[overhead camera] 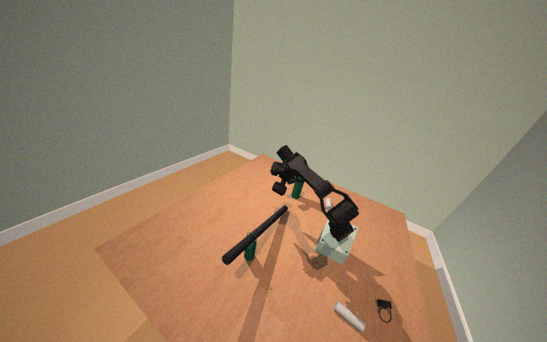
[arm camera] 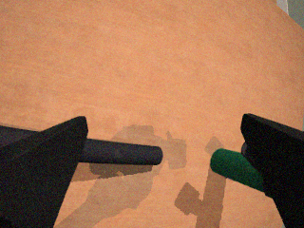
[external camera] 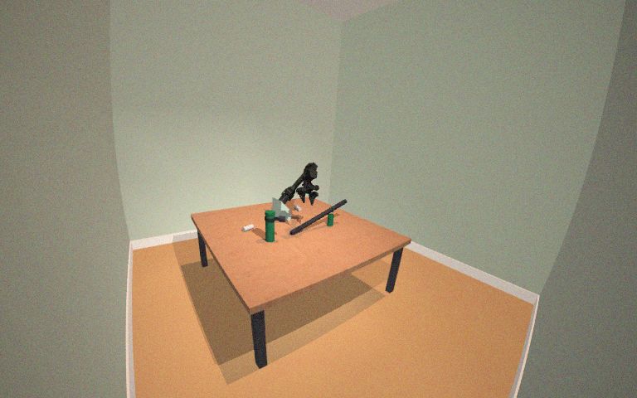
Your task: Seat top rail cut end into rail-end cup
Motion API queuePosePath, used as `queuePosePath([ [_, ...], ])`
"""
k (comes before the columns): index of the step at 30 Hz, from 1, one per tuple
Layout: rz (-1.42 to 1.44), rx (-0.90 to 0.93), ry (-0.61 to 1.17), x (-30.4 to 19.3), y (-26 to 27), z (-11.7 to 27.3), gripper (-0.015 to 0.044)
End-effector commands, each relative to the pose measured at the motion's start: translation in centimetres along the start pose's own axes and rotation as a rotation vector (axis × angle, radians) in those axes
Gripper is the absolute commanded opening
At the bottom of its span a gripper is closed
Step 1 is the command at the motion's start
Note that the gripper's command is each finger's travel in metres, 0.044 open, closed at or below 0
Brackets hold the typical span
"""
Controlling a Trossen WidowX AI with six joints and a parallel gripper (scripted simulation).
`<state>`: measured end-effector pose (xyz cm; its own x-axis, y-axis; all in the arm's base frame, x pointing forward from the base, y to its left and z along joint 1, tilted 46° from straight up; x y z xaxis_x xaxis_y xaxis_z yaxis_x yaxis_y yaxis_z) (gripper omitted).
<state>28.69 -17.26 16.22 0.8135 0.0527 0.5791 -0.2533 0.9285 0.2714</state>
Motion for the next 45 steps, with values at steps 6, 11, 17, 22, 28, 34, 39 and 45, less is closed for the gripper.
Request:
queuePosePath([
  [6, -0.392, 0.195, -0.094, -6.8, -1.6, 2.4, 0.044],
  [11, -0.392, 0.195, -0.094, -6.8, -1.6, 2.4, 0.044],
  [17, -0.177, 0.15, -0.087, -7.3, -3.7, 1.3, 0.044],
  [22, 0.275, 0.075, -0.047, -9.1, -8.0, -1.2, 0.044],
  [28, 0.761, 0.029, 0.025, -11.6, -12.3, -4.2, 0.044],
  [34, 0.79, 0.028, 0.03, -11.8, -12.5, -4.4, 0.044],
  [39, 0.79, 0.028, 0.03, -11.8, -12.5, -4.4, 0.044],
  [45, 0.79, 0.028, 0.029, -12.5, -11.4, -6.5, 0.044],
])
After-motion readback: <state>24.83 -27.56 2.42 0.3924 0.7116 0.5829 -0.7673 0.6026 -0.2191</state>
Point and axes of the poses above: the point midway between the two fingers, 35 mm back from their tips, its own z axis back along the fingers, its own y axis across the jaws, x = y × z, the point moved 10 cm from there along z, back along the fingers, and after that the axes turned 14 degrees about z, right-handed, at the moved point
